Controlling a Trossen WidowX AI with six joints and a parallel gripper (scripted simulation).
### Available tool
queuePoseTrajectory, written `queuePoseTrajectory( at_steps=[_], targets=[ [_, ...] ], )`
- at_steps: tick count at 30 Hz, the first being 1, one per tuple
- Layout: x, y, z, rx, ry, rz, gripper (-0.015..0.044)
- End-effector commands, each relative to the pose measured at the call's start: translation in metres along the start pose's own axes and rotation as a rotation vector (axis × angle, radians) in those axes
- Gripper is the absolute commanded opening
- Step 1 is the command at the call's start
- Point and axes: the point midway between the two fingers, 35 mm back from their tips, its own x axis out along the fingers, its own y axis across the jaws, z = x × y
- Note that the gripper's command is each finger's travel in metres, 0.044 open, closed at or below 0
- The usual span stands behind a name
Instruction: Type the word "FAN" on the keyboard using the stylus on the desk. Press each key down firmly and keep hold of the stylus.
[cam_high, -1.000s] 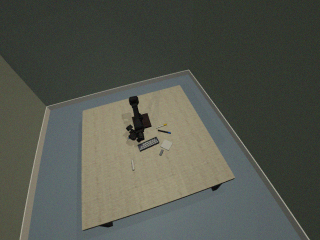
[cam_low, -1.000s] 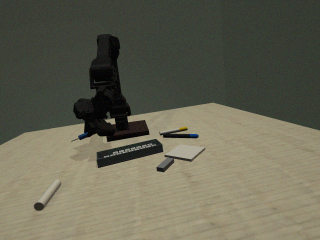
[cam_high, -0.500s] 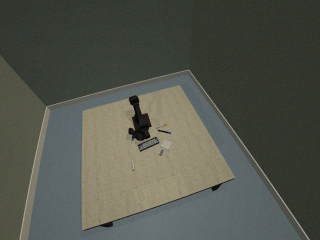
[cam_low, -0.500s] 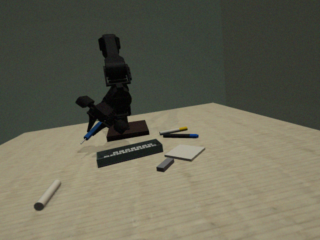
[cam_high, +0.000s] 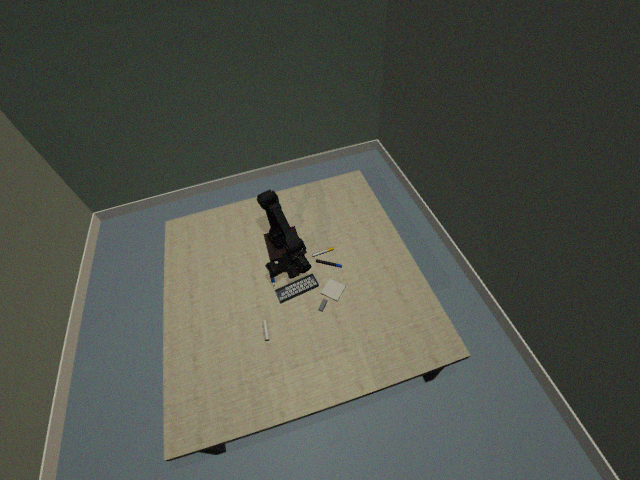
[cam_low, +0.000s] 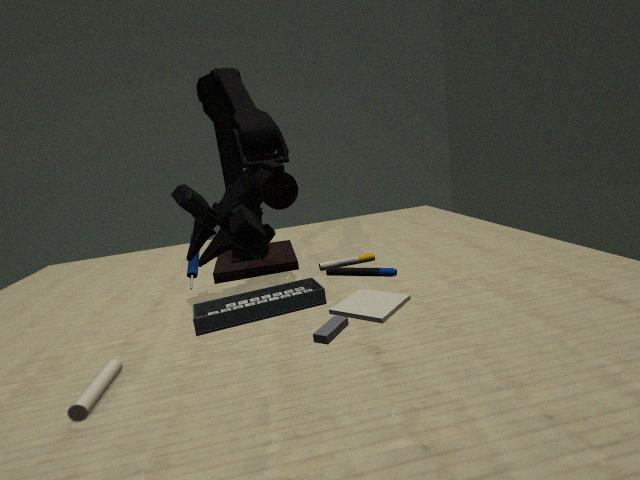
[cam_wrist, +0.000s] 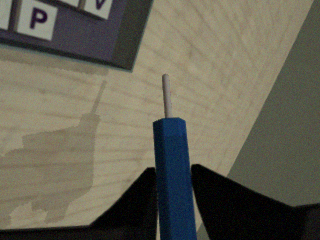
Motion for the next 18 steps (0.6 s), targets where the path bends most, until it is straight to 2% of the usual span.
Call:
queuePoseTrajectory(
  at_steps=[1, 18],
  targets=[
    [-0.008, 0.002, 0.006, -0.190, -0.036, -0.049, 0.0000],
    [-0.045, 0.011, 0.028, -0.868, -0.119, -0.269, 0.0000]
  ],
)
